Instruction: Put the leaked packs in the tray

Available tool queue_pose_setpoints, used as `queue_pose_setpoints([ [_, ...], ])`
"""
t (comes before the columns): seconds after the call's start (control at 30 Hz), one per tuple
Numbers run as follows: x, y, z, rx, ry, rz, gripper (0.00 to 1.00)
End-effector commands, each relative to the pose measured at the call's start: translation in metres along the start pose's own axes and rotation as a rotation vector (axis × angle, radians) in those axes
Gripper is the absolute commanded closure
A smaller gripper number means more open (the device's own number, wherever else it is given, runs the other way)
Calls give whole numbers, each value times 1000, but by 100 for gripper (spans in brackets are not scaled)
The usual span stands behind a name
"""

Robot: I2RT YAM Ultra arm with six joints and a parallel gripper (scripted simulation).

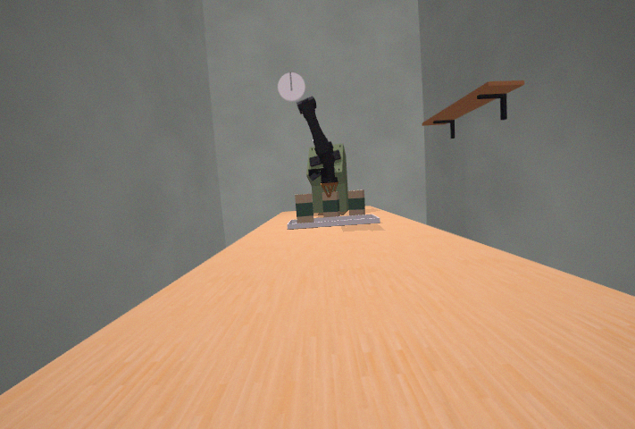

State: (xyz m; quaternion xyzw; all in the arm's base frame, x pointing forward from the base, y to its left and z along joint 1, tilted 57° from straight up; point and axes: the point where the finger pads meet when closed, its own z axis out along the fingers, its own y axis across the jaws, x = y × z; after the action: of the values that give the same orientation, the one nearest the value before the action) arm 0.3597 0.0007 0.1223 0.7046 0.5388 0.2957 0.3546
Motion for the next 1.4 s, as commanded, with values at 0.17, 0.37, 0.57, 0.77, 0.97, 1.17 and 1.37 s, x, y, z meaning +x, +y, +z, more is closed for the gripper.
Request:
queue_pose_setpoints([
  [0.17,2,19,12,-49,7,8,21],
  [0.37,2,23,10,-64,9,11,21],
  [0.57,2,22,10,-61,8,10,21],
  [0.77,2,22,10,-58,7,10,21],
  [0.97,2,22,10,-58,7,10,21],
  [1.17,2,22,10,-58,7,10,21],
  [1.37,2,22,10,-58,7,10,21],
])
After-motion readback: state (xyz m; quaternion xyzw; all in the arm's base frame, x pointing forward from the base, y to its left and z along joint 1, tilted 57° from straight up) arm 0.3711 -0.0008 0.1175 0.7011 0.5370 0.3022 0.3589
